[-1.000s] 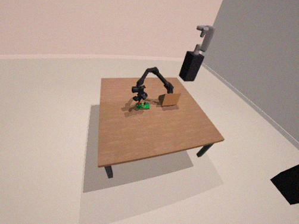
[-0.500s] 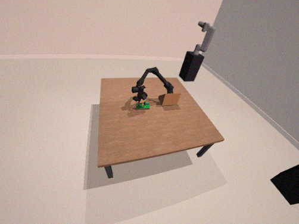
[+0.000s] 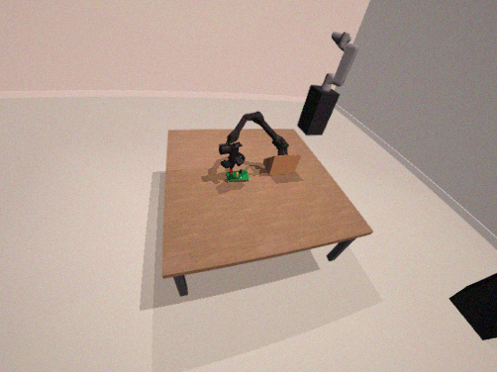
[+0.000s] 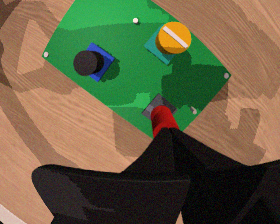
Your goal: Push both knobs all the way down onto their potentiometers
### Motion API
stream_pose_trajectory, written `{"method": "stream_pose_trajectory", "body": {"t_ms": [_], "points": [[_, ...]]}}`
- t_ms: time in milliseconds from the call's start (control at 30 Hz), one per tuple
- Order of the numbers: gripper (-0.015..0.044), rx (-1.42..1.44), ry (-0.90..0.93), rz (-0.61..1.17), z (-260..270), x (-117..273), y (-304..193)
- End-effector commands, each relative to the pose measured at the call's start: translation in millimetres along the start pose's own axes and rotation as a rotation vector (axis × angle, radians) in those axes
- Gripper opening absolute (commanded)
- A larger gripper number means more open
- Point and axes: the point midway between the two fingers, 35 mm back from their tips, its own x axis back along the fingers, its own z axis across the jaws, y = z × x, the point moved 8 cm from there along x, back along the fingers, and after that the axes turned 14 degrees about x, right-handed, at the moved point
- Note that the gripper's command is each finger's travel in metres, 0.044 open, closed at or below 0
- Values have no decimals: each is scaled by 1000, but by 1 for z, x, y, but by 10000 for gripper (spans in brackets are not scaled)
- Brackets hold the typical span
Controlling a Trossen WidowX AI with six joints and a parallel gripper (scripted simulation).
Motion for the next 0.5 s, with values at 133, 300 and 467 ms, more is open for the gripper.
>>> {"method": "stream_pose_trajectory", "body": {"t_ms": [133, 300, 467], "points": [[0, -33, 17, -14, 0, -20, -4], [0, -33, 17, -15, 0, -13, -5], [0, -33, 16, -15, 0, -5, -5]]}}
